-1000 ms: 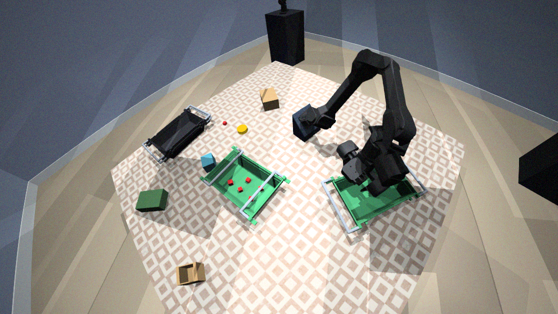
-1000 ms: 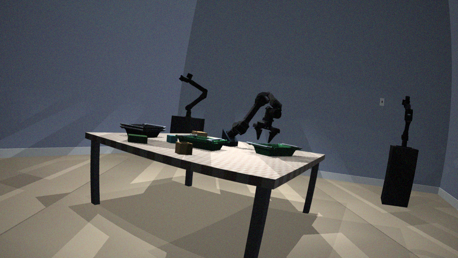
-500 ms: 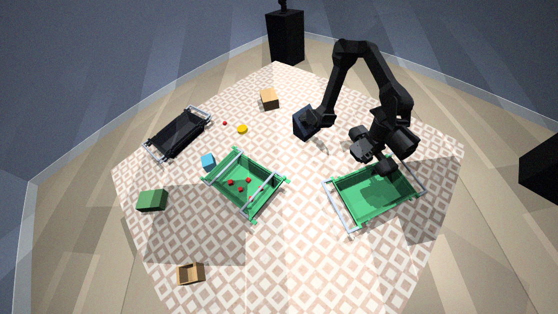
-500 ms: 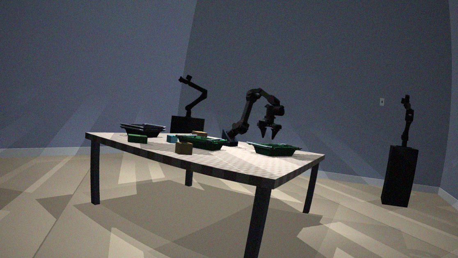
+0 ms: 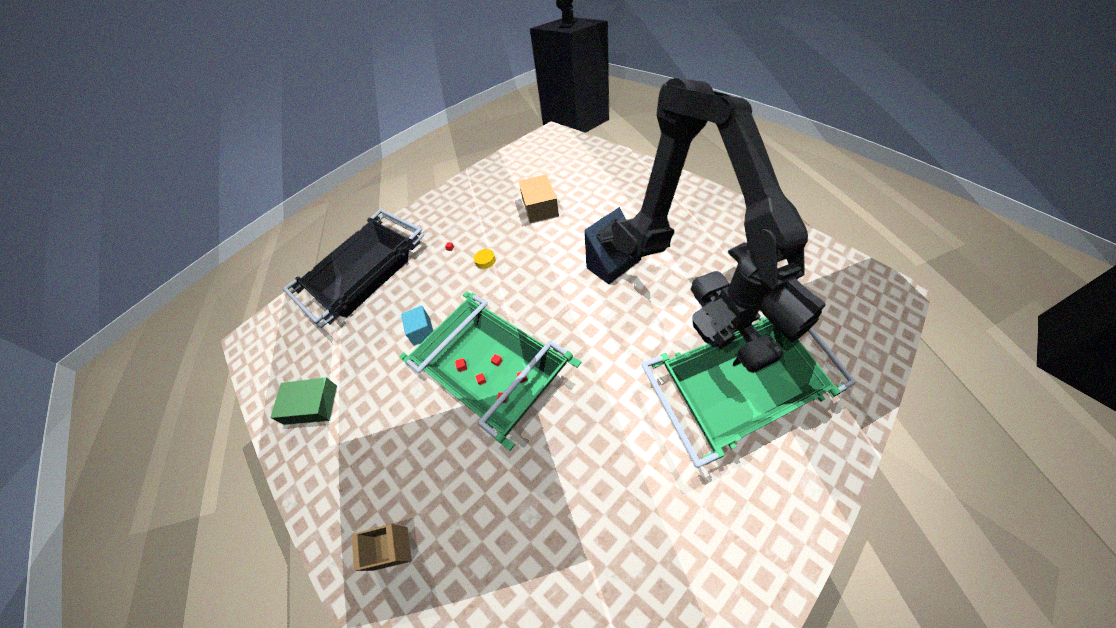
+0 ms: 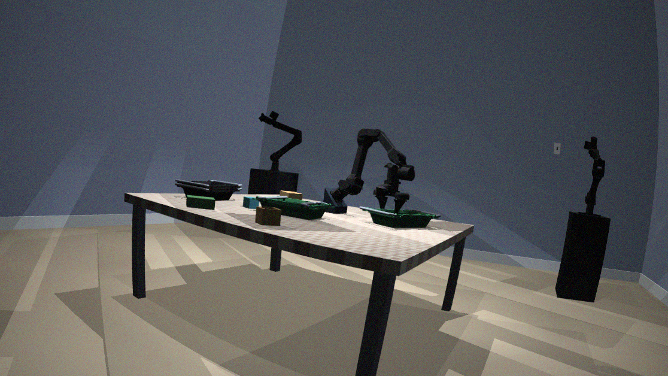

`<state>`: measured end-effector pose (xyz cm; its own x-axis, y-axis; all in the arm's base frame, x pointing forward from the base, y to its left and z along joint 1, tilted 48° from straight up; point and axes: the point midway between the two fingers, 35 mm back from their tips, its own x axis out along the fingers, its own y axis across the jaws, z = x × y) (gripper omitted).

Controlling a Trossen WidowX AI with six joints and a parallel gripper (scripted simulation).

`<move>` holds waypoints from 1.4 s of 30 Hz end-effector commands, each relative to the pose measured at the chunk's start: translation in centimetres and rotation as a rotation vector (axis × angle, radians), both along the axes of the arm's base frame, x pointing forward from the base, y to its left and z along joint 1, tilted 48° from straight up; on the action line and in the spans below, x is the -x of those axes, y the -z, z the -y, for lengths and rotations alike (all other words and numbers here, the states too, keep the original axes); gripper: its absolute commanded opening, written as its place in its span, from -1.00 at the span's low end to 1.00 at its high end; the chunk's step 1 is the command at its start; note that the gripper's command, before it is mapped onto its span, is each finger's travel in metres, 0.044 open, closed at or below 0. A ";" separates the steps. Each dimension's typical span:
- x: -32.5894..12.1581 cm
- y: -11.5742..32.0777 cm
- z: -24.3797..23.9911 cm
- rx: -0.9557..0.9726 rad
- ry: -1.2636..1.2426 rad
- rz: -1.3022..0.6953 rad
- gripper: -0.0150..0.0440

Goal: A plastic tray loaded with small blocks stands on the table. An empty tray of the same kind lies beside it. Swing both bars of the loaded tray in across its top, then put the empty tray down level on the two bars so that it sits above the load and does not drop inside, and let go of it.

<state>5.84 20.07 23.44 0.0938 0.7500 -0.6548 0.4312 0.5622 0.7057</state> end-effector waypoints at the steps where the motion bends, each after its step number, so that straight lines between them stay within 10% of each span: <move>1: 0.0 1.3 -1.3 0.000 0.001 -0.002 1.00; 11: 0.2 2.3 -2.3 -0.001 0.001 -0.003 1.00; 25: 0.2 2.3 -2.3 -0.001 0.001 -0.003 0.30; 42: 0.2 2.3 -2.3 -0.001 0.001 -0.003 -0.08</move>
